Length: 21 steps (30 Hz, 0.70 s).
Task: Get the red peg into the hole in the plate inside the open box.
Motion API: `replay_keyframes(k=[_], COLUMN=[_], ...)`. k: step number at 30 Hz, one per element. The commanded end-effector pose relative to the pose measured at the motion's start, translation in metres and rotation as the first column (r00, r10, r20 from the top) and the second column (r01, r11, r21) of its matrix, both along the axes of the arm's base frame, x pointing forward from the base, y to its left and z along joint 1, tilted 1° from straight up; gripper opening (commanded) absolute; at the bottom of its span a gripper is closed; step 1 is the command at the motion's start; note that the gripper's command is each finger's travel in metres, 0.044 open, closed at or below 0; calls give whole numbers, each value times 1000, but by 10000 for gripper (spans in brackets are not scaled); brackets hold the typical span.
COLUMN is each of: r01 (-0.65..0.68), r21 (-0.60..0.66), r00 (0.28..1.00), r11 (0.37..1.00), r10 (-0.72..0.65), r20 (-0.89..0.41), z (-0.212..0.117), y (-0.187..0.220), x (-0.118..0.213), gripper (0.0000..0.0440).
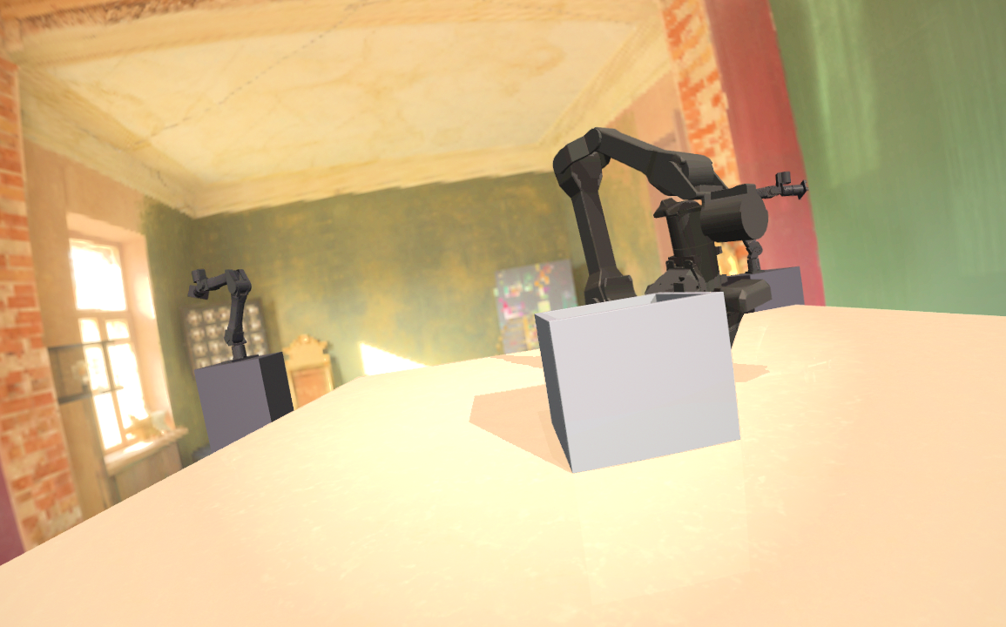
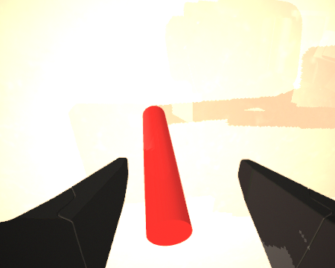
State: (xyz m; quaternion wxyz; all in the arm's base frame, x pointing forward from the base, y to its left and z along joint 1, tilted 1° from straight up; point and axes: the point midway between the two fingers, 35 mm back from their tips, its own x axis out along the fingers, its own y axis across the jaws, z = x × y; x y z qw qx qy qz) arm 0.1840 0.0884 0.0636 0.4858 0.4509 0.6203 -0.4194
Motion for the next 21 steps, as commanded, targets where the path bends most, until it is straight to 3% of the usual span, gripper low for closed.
replay_keyframes(k=[1, 9, 21], r01=[-8, -47, -48], r21=[-5, 10, 113], r00=[1000, 999, 986], r11=[1000, 999, 992], r10=[8, 47, 29], r20=[1, 19, 165], z=[-3, -1, 43], y=[-1, 2, 4], x=[2, 9, 23], gripper=[207, 13, 0])
